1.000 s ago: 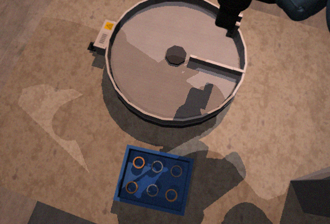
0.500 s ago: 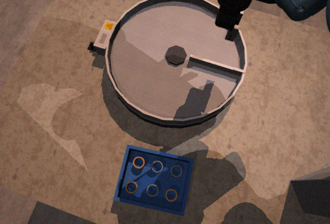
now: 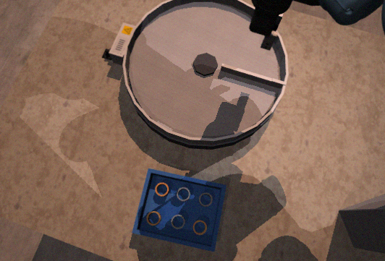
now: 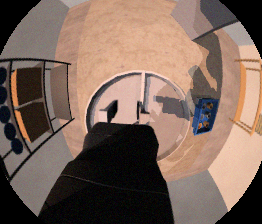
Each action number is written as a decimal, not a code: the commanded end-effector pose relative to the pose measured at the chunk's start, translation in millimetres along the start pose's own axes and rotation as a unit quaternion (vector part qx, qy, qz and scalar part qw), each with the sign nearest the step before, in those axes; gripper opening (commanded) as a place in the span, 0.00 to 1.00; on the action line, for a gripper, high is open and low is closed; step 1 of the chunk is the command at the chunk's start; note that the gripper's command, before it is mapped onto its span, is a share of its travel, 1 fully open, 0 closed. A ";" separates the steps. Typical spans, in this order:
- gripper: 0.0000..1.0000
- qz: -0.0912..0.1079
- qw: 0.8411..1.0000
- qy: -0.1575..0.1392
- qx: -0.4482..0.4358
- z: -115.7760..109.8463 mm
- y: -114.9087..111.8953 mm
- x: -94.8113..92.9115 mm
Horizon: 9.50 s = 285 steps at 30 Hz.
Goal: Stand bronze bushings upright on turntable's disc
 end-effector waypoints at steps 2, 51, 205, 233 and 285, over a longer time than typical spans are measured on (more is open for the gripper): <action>0.76 -0.001 1.000 0.000 -0.006 -5.1 0.9 -3.3; 0.76 -0.026 0.988 0.018 -0.150 -121.2 104.0 -71.6; 0.76 0.002 0.958 -0.001 -0.286 -219.5 328.5 -79.5; 0.76 0.002 0.958 -0.002 -0.287 -219.8 327.6 -136.4; 0.76 0.002 0.958 -0.002 -0.287 -220.7 326.9 -136.3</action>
Point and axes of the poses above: the point where the finger pads meet when closed, its own x axis back along the fingers, its own y axis across the jaws, z = x × y, the point moved 2 cm from there along x, back along the fingers, and after that the axes turned 15 degrees about x, right-handed, at the moved point
